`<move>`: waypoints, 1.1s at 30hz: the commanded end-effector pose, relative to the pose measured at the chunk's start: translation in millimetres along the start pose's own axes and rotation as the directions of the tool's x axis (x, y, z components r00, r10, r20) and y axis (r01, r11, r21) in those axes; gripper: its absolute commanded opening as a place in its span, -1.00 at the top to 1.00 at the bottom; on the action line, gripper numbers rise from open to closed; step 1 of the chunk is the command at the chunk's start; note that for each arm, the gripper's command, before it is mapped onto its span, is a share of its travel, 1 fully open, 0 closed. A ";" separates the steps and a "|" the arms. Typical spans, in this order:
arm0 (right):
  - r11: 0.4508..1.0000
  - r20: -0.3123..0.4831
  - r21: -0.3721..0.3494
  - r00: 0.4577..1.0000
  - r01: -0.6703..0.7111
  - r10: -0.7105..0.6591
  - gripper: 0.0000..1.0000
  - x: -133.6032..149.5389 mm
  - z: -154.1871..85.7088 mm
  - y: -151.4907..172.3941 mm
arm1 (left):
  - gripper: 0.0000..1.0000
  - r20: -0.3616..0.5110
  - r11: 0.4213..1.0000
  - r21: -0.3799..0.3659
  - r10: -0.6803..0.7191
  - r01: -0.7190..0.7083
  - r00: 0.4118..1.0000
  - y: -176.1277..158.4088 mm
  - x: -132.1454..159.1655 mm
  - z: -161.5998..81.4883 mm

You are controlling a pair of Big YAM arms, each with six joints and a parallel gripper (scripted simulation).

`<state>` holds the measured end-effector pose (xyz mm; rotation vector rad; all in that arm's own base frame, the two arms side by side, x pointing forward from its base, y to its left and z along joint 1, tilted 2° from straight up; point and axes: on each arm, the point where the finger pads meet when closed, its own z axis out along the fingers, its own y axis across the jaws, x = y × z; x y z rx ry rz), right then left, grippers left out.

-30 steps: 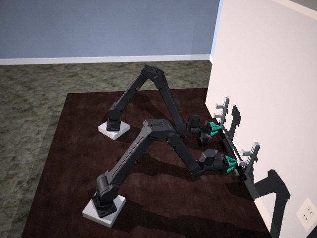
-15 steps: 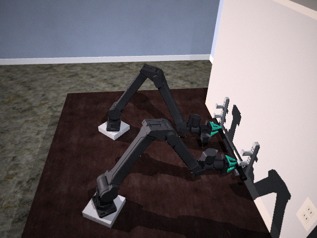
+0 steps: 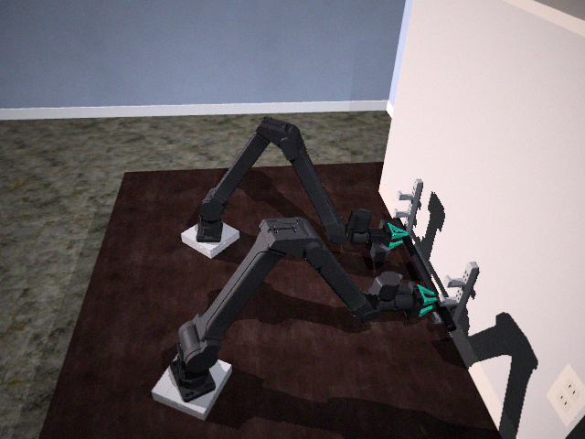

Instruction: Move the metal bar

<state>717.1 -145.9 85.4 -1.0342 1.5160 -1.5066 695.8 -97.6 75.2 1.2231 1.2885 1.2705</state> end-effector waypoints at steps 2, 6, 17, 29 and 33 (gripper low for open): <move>0.997 -0.006 0.077 1.000 -0.013 0.014 1.00 -0.9 4.3 -56.8 | 1.00 -0.014 0.996 -0.089 -0.017 0.016 1.000 74.3 9.8 11.1; 0.997 -0.006 0.077 1.000 -0.013 0.014 1.00 -0.8 4.2 -60.8 | 1.00 -0.014 0.996 -0.089 -0.017 0.016 1.000 91.7 11.7 13.2; 0.997 -0.006 0.077 1.000 -0.013 0.014 1.00 -0.4 4.0 -68.4 | 1.00 -0.014 0.996 -0.089 -0.017 0.016 1.000 120.5 14.7 16.3; 0.997 -0.006 0.077 1.000 -0.013 0.014 1.00 1.1 3.4 -63.3 | 1.00 -0.014 0.996 -0.089 -0.017 0.016 1.000 64.1 7.3 8.4; 0.997 -0.006 0.077 1.000 -0.013 0.014 1.00 1.3 3.3 -62.5 | 1.00 -0.014 0.996 -0.089 -0.017 0.016 1.000 54.1 6.0 7.0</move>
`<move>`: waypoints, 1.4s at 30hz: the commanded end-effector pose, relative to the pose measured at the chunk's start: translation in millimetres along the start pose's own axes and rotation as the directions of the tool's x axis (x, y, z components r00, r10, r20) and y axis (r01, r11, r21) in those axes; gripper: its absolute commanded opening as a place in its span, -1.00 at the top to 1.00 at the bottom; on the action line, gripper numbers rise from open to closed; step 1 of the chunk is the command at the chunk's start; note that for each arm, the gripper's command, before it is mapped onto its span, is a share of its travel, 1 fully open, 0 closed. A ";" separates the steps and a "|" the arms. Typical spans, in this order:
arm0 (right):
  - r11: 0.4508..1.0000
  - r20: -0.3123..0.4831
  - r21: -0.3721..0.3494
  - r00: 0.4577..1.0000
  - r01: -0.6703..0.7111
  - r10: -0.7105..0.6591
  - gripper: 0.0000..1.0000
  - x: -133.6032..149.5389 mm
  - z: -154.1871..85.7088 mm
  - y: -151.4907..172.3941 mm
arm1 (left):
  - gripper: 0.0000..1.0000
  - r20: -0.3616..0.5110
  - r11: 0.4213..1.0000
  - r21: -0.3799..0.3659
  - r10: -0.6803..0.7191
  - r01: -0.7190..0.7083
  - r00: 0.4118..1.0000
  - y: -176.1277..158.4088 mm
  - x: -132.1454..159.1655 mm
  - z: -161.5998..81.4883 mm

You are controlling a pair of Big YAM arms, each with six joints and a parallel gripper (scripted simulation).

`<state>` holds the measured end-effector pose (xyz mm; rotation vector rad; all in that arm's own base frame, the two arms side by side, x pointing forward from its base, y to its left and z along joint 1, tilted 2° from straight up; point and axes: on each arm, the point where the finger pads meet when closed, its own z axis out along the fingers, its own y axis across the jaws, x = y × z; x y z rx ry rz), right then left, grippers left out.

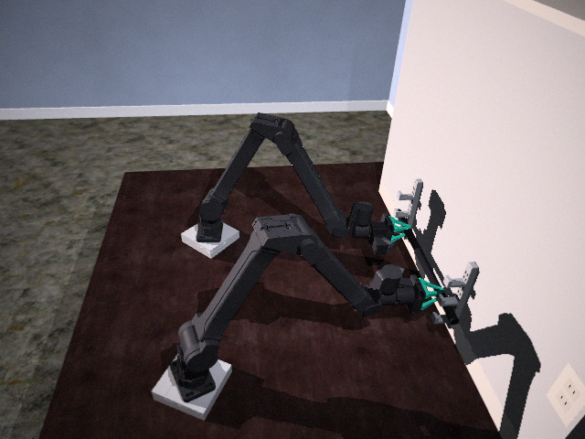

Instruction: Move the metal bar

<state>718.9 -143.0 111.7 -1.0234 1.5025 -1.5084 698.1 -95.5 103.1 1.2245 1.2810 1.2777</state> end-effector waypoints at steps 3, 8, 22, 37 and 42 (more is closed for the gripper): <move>0.998 -0.010 0.063 1.000 -0.007 0.008 1.00 4.1 3.9 -35.0 | 1.00 -0.014 0.996 -0.083 -0.024 0.023 1.000 25.2 2.9 5.4; 0.998 -0.010 0.063 1.000 -0.007 0.008 1.00 4.9 3.7 -33.4 | 1.00 -0.014 0.996 -0.083 -0.024 0.023 1.000 23.6 2.2 4.6; 0.998 -0.010 0.063 1.000 -0.007 0.008 1.00 7.0 -1.4 -28.2 | 1.00 -0.014 0.996 -0.083 -0.024 0.023 1.000 20.0 0.3 -1.6; 0.998 -0.010 0.063 1.000 -0.007 0.008 1.00 9.2 -13.7 -23.2 | 1.00 -0.014 0.996 -0.083 -0.024 0.023 1.000 18.2 -1.3 -14.8; 0.998 -0.010 0.063 1.000 -0.007 0.008 1.00 9.3 -18.3 -24.3 | 1.00 -0.014 0.996 -0.083 -0.024 0.023 1.000 19.6 -1.4 -19.4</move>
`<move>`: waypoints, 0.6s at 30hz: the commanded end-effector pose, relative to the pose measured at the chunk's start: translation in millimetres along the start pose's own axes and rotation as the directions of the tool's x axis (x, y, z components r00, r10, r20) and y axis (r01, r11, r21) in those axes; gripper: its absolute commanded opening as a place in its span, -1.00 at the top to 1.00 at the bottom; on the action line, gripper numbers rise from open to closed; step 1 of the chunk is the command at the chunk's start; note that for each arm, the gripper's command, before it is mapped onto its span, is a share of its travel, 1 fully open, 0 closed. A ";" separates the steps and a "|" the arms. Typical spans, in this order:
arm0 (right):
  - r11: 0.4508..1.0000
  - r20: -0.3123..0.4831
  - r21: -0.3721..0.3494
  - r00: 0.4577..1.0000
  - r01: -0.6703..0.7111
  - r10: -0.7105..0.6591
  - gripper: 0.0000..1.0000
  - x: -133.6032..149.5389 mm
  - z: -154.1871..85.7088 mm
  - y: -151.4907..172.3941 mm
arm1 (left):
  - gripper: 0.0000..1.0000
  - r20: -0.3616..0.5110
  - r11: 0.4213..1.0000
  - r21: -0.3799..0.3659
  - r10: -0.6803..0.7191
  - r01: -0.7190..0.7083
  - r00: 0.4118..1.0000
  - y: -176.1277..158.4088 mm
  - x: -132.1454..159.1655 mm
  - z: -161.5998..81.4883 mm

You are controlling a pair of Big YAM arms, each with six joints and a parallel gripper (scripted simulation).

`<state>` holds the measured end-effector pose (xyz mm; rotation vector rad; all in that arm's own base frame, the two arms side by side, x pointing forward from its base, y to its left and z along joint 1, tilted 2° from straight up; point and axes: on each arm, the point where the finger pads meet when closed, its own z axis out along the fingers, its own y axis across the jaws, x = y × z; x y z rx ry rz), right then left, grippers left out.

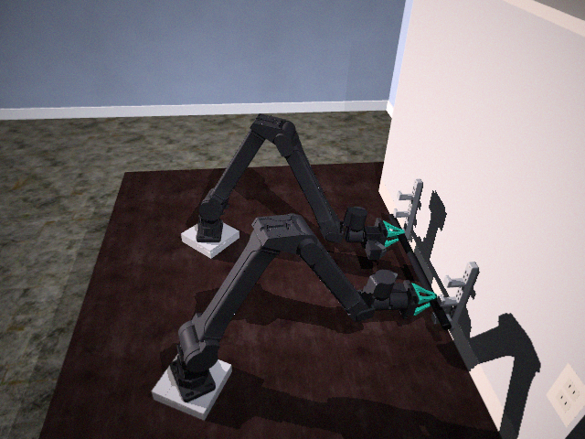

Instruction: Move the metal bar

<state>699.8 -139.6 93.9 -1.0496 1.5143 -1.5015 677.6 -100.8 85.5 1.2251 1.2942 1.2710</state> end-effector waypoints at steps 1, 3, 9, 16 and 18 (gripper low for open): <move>0.996 -0.014 0.084 1.000 -0.020 0.021 1.00 6.0 -1.4 -42.6 | 1.00 -0.010 0.996 -0.093 -0.018 0.017 1.000 38.2 2.6 -0.5; 0.996 -0.014 0.084 1.000 -0.020 0.021 1.00 6.0 -3.2 -43.0 | 1.00 -0.010 0.996 -0.093 -0.018 0.017 1.000 38.8 2.6 -2.3; 0.996 -0.014 0.084 1.000 -0.020 0.021 1.00 6.1 -6.9 -43.9 | 1.00 -0.010 0.996 -0.093 -0.018 0.017 1.000 39.9 2.5 -6.0; 0.996 -0.014 0.084 1.000 -0.020 0.021 1.00 5.4 -13.4 -46.7 | 1.00 -0.010 0.996 -0.093 -0.018 0.017 1.000 42.6 3.2 -12.5; 0.996 -0.014 0.084 1.000 -0.020 0.021 1.00 5.2 -15.2 -47.5 | 1.00 -0.010 0.996 -0.093 -0.018 0.017 1.000 43.4 3.4 -14.3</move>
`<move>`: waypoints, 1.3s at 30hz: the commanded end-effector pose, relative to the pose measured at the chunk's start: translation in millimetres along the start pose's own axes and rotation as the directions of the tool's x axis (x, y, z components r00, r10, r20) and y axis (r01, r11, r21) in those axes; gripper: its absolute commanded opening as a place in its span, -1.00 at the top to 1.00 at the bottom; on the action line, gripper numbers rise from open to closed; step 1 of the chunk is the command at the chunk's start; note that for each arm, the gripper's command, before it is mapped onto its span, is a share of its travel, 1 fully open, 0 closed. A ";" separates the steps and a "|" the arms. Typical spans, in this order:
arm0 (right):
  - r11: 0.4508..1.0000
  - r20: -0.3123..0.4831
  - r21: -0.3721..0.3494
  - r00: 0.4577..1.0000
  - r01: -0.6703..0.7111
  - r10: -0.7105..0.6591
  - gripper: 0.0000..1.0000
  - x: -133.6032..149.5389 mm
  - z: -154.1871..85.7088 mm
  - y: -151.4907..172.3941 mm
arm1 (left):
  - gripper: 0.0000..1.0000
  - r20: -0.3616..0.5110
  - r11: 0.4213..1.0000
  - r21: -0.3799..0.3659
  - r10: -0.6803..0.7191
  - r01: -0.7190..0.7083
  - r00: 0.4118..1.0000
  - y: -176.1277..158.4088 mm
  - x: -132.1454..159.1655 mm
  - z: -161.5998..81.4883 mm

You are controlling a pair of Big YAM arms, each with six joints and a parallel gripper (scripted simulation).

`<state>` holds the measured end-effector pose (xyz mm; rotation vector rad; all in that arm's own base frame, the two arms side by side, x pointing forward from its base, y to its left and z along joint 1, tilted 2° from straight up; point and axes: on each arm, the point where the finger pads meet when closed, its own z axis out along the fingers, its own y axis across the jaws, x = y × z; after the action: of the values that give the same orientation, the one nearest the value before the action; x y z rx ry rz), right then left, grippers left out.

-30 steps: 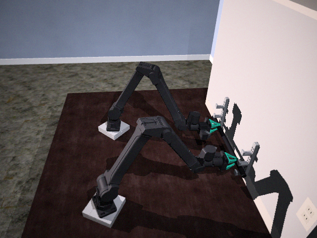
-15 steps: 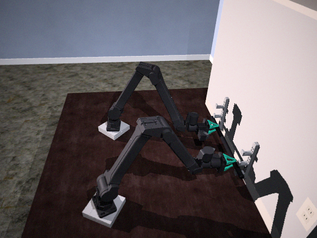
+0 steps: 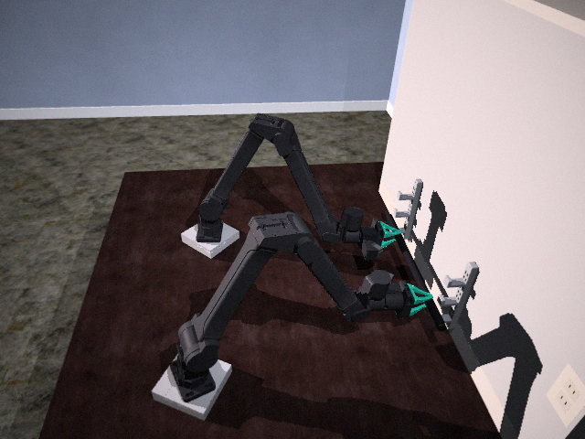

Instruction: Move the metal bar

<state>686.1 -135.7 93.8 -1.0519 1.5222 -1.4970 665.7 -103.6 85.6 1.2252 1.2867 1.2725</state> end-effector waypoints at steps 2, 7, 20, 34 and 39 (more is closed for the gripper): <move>0.996 -0.012 0.091 1.000 -0.019 0.020 1.00 3.2 -3.4 -48.9 | 1.00 -0.014 0.996 -0.088 -0.020 0.019 1.000 44.6 5.5 -3.9; 0.996 -0.012 0.091 1.000 -0.019 0.020 1.00 2.8 -7.1 -50.4 | 1.00 -0.014 0.996 -0.088 -0.020 0.019 1.000 46.2 5.9 -7.6; 0.996 -0.012 0.091 1.000 -0.019 0.020 1.00 2.0 -18.3 -55.3 | 1.00 -0.014 0.996 -0.088 -0.020 0.019 1.000 52.1 6.7 -18.8; 0.996 -0.012 0.091 1.000 -0.019 0.020 1.00 1.9 -21.4 -59.9 | 1.00 -0.014 0.996 -0.088 -0.020 0.019 1.000 58.7 6.9 -22.0; 0.996 -0.012 0.091 1.000 -0.019 0.020 1.00 1.9 -21.5 -61.9 | 1.00 -0.014 0.996 -0.088 -0.020 0.019 1.000 61.5 6.9 -22.2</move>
<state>665.8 -124.1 102.7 -1.0631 1.5281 -1.4912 641.1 -103.4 91.2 1.2286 1.3047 1.2573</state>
